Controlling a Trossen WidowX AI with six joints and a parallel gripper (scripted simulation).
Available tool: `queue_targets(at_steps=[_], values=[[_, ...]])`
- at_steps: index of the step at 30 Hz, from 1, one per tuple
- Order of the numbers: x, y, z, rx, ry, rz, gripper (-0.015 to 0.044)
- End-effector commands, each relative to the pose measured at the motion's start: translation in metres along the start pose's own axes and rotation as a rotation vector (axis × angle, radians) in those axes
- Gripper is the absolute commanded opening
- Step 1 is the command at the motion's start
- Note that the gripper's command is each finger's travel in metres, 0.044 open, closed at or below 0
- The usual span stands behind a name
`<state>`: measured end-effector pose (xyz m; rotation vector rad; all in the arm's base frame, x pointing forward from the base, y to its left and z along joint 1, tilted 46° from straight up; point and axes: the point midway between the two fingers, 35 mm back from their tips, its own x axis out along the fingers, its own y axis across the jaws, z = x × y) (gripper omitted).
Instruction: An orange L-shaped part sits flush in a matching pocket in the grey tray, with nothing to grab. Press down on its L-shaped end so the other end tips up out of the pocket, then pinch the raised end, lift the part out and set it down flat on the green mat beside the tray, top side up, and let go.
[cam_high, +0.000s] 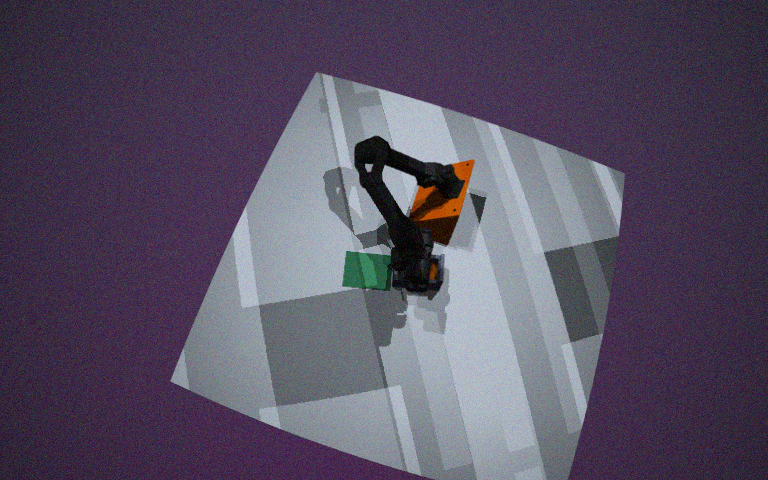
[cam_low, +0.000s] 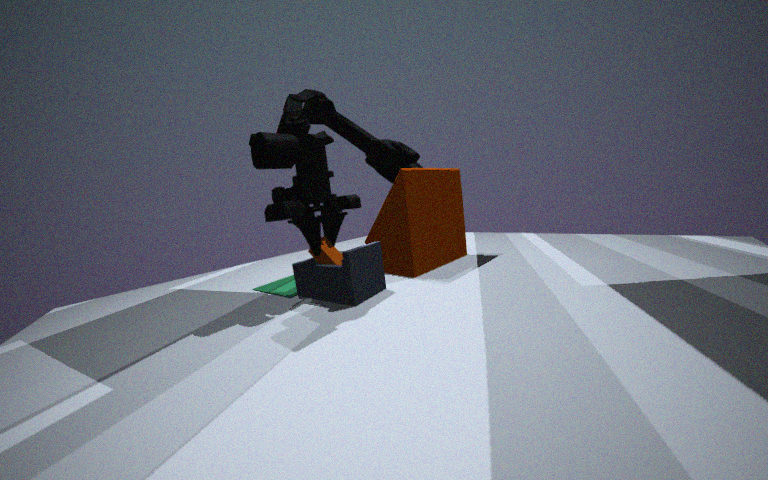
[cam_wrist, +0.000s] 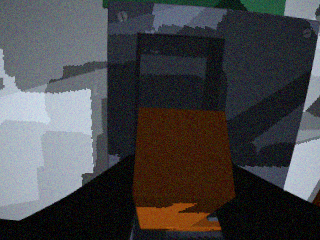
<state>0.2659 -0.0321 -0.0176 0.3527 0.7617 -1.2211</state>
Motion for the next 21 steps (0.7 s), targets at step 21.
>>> queue_targets(at_steps=[21], values=[[-0.039,0.001,0.0,0.003,0.004,0.004,0.0]])
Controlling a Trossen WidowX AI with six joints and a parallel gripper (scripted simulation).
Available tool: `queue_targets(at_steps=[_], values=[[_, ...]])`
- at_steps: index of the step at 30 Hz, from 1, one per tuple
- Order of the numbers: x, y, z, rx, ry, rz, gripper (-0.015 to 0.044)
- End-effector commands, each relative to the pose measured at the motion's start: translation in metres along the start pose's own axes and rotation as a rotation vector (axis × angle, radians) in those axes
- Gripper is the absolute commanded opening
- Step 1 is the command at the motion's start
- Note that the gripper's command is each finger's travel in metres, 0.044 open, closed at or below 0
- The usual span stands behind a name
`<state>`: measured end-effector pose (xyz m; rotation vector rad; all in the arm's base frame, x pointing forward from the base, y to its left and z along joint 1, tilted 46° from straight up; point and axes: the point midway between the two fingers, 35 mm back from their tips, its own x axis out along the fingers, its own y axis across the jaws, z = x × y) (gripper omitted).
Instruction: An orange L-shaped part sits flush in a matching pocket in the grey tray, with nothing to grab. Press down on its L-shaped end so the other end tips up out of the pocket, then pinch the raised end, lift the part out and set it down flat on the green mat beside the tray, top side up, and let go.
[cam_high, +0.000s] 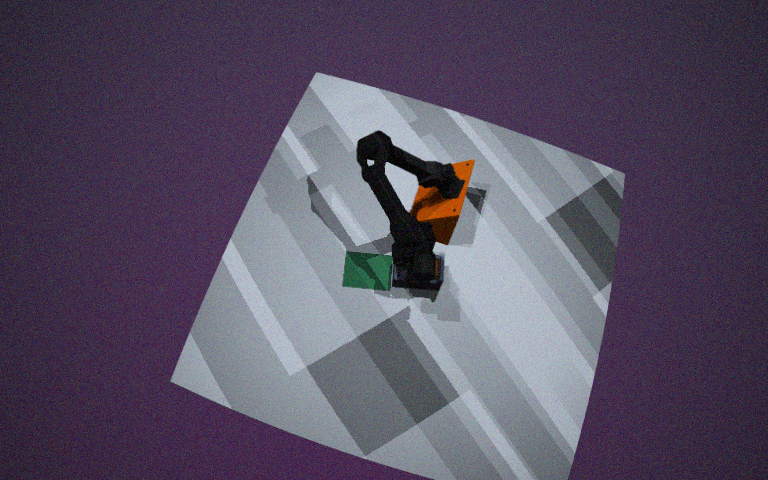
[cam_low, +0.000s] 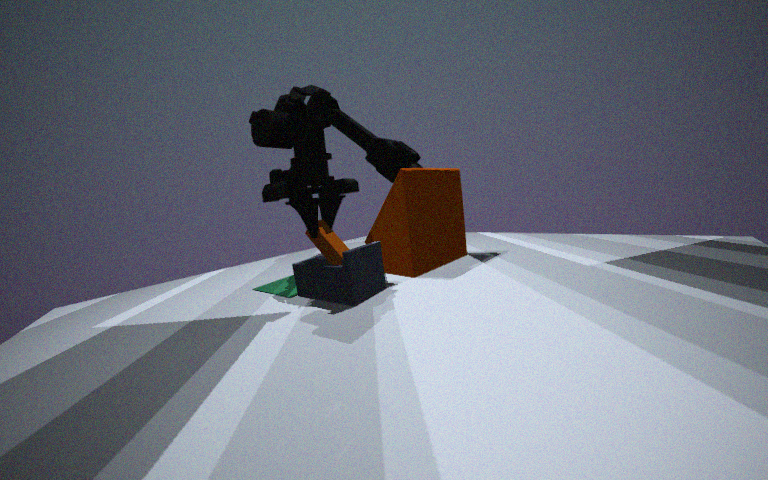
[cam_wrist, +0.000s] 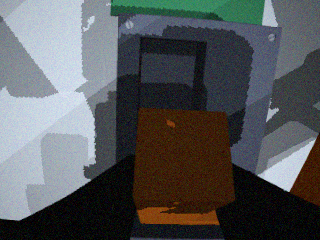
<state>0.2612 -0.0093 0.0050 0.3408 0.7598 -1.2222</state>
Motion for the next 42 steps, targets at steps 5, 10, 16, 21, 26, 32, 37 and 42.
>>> queue_targets(at_steps=[5,10,16,21,26,32,37,42], values=[[-0.015,0.001,0.0,0.01,0.012,0.007,0.0],[-0.022,0.001,0.0,0.01,0.013,0.007,0.0],[-0.032,0.001,0.0,0.009,0.013,0.007,0.0],[-0.04,0.001,0.0,0.009,0.014,0.007,0.0],[-0.045,0.001,0.0,0.009,0.014,0.007,0.0],[-0.047,0.001,0.0,0.009,0.014,0.007,0.0],[-0.046,0.0,0.012,0.009,0.014,0.007,0.0],[-0.044,-0.003,0.037,0.009,0.012,0.007,0.0]])
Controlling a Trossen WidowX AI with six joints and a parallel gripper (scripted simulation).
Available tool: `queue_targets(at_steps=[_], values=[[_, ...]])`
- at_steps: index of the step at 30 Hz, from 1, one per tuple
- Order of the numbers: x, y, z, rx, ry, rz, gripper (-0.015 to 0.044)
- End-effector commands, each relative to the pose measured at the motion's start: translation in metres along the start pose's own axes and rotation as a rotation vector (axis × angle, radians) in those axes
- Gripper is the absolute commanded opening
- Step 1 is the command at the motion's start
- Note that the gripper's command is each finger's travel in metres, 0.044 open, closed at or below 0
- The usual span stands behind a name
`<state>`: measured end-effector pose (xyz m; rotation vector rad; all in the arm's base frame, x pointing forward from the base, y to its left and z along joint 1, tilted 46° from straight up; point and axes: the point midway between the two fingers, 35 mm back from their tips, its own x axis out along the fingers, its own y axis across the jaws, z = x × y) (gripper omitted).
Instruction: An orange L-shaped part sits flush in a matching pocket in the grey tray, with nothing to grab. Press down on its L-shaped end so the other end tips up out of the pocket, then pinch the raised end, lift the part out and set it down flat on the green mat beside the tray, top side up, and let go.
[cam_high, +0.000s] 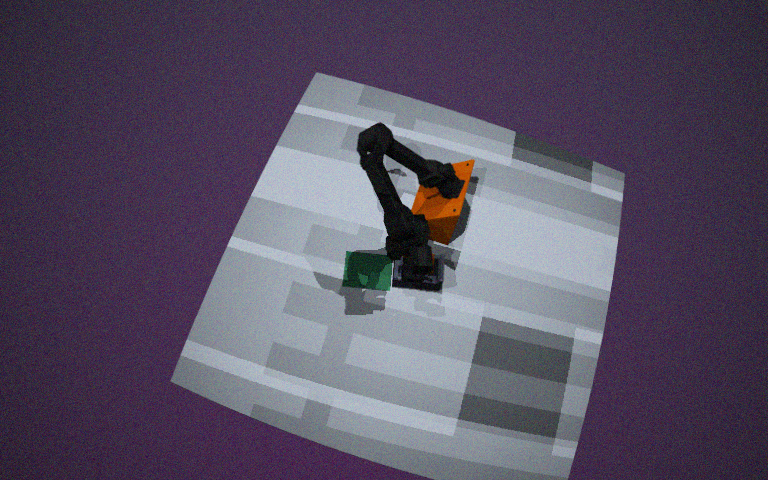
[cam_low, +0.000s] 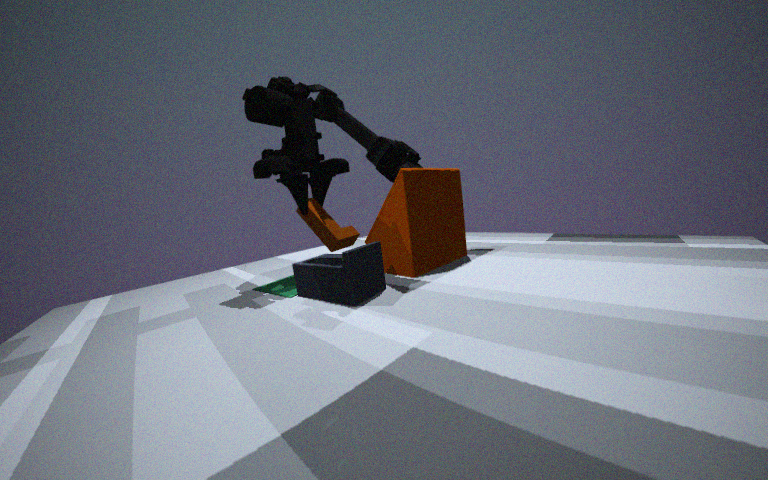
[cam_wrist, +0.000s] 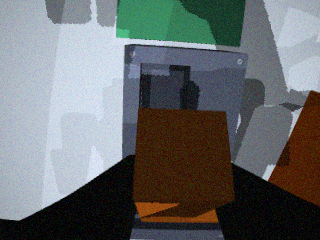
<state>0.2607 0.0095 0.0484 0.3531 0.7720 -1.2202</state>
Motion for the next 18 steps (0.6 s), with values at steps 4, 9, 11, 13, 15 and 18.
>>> queue_targets(at_steps=[4,9,11,13,15,18], values=[[-0.001,-0.004,0.037,0.008,-0.005,0.005,0.0],[-0.001,-0.006,0.061,0.008,-0.007,0.005,0.0],[-0.001,-0.007,0.071,0.008,-0.007,0.005,0.0],[-0.001,-0.007,0.08,0.008,-0.008,0.005,0.0],[-0.001,-0.008,0.09,0.008,-0.008,0.005,0.0],[-0.001,-0.009,0.104,0.009,-0.009,0.005,0.0]])
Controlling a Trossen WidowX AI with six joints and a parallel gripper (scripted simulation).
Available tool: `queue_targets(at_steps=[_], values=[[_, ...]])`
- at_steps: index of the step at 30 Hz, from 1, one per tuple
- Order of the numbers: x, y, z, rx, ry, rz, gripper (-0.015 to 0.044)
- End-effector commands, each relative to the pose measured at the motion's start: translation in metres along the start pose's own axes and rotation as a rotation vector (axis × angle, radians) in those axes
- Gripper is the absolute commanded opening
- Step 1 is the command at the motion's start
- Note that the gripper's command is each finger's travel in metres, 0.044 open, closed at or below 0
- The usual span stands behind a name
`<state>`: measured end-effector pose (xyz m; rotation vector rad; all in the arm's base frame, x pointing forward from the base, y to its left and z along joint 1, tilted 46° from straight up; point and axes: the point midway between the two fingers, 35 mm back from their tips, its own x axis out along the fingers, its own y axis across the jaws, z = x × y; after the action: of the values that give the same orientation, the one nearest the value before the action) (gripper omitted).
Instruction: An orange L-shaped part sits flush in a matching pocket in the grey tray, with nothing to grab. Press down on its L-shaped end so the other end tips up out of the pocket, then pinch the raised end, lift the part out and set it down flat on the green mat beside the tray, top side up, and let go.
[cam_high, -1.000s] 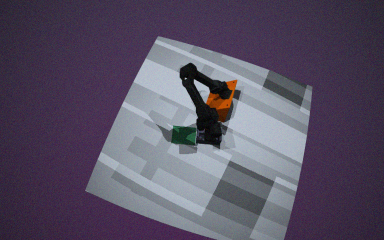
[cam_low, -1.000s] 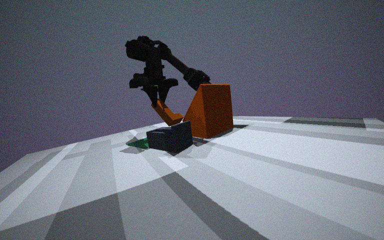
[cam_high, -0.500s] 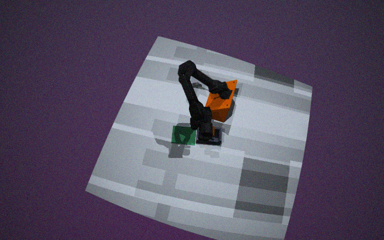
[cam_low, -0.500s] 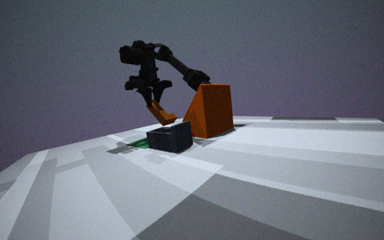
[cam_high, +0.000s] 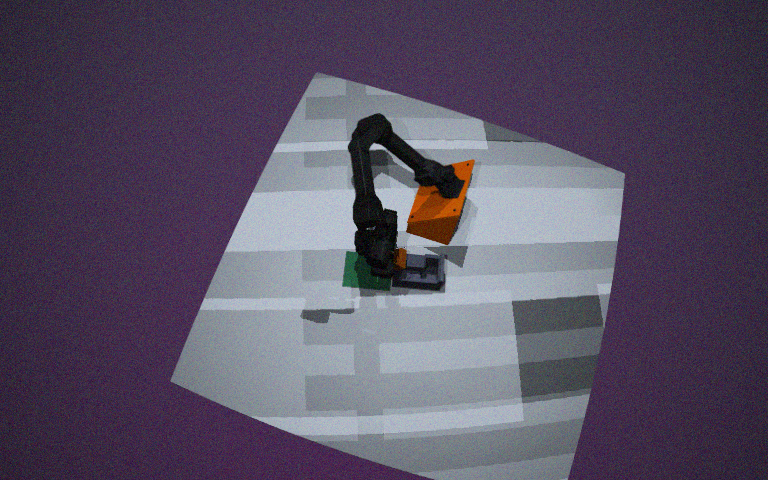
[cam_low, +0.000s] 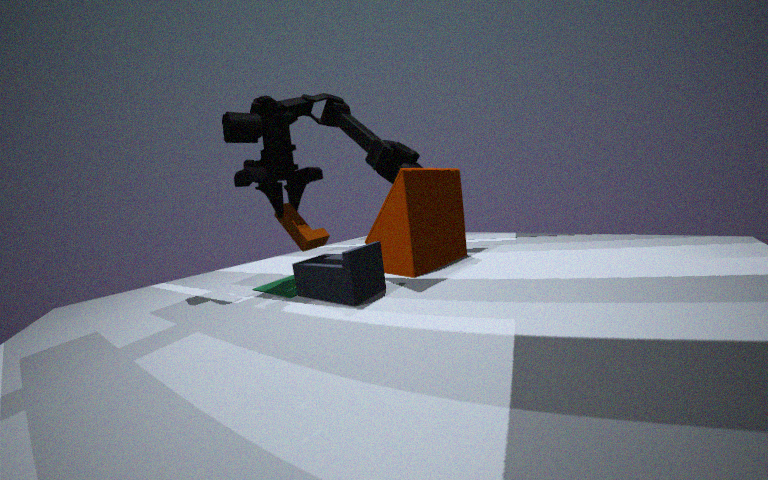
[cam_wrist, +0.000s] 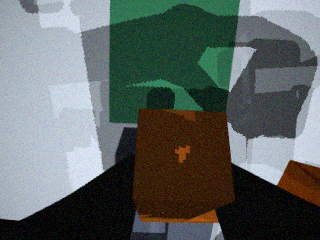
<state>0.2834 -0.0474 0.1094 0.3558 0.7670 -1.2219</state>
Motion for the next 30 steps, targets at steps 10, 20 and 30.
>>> queue_targets(at_steps=[10,20,30], values=[[-0.003,-0.007,0.061,0.005,-0.009,0.005,0.0],[0.003,-0.007,0.062,0.005,-0.009,0.005,0.0],[0.018,-0.007,0.063,0.005,-0.01,0.005,0.0]])
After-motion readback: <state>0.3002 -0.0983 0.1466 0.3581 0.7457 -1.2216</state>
